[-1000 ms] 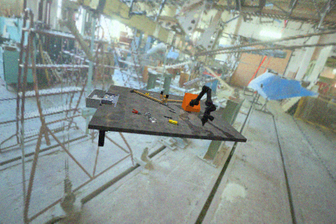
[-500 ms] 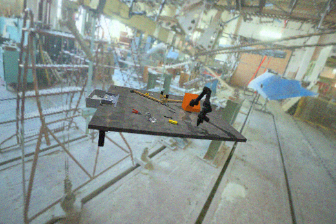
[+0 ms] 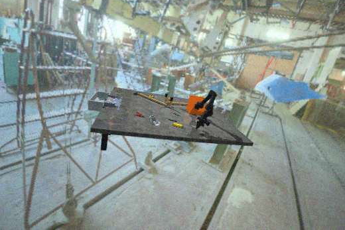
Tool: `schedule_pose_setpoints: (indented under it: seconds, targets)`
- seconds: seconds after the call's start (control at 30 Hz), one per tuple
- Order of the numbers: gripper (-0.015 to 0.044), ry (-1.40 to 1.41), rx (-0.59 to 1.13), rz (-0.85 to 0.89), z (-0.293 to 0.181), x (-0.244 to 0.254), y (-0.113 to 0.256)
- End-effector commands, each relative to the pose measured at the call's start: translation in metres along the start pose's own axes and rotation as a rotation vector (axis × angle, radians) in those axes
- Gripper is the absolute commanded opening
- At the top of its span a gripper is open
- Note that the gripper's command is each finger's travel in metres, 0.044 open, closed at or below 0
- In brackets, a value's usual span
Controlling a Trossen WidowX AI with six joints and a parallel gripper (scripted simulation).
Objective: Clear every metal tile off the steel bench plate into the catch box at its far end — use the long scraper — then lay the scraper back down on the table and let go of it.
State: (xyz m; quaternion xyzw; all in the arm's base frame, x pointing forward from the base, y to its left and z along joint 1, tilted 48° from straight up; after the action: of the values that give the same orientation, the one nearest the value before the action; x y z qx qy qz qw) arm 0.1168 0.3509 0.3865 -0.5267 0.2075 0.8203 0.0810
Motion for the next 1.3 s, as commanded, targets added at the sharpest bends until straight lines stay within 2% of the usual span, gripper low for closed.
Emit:
schedule_pose_setpoints:
  seconds: [0.0,1.27]
  targets:
    - [0.0000,-0.035,0.029,0.015,-0.013,-0.001,-0.008]
    - [0.0000,-0.341,0.298,0.137,-0.153,0.004,-0.050]
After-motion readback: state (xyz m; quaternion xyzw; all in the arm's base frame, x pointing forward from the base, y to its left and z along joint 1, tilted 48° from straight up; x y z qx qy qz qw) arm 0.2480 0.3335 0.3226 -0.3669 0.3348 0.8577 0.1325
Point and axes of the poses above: the point midway between the two fingers, 35 mm back from their tips, its own y axis back along the fingers, its own x axis across the jaws, z = x × y, the point moved 4 cm from there along y, back along the fingers, and after that the axes turned 8 degrees about y, right-handed, at the moved point
